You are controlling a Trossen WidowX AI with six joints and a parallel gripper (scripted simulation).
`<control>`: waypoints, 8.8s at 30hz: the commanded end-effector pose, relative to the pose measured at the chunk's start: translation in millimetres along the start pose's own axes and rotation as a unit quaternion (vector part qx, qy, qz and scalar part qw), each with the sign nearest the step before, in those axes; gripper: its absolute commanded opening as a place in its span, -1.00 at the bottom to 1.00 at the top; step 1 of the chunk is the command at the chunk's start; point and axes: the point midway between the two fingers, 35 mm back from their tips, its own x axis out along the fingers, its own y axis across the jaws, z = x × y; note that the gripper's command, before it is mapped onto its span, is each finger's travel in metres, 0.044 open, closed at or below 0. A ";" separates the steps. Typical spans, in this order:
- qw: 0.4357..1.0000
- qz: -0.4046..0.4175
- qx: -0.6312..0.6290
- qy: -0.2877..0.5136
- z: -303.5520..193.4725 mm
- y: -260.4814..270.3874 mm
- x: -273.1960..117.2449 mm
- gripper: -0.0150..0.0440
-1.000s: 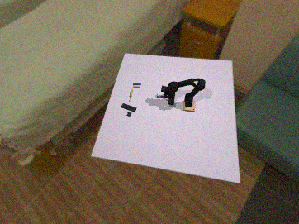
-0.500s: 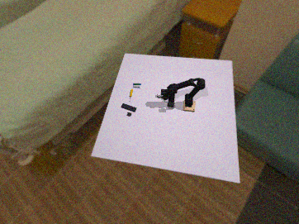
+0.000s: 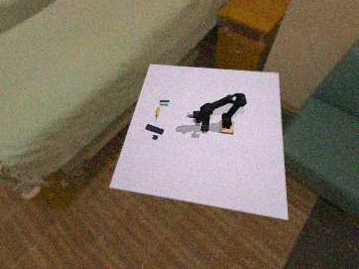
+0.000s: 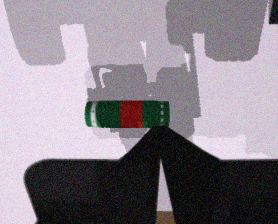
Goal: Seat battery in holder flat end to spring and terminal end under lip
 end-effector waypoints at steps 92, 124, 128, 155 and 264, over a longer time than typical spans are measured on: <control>0.705 0.002 0.710 0.001 0.3 23.3 38.2 0.03; 0.806 0.003 0.591 -0.001 26.5 8.8 -20.8 -0.26; 0.845 0.007 0.534 -0.003 40.4 -0.2 -24.4 -0.26; 0.998 0.000 0.057 -0.009 107.9 -84.3 -39.5 -0.26; 0.968 0.019 0.003 0.249 136.5 -98.7 19.9 -0.26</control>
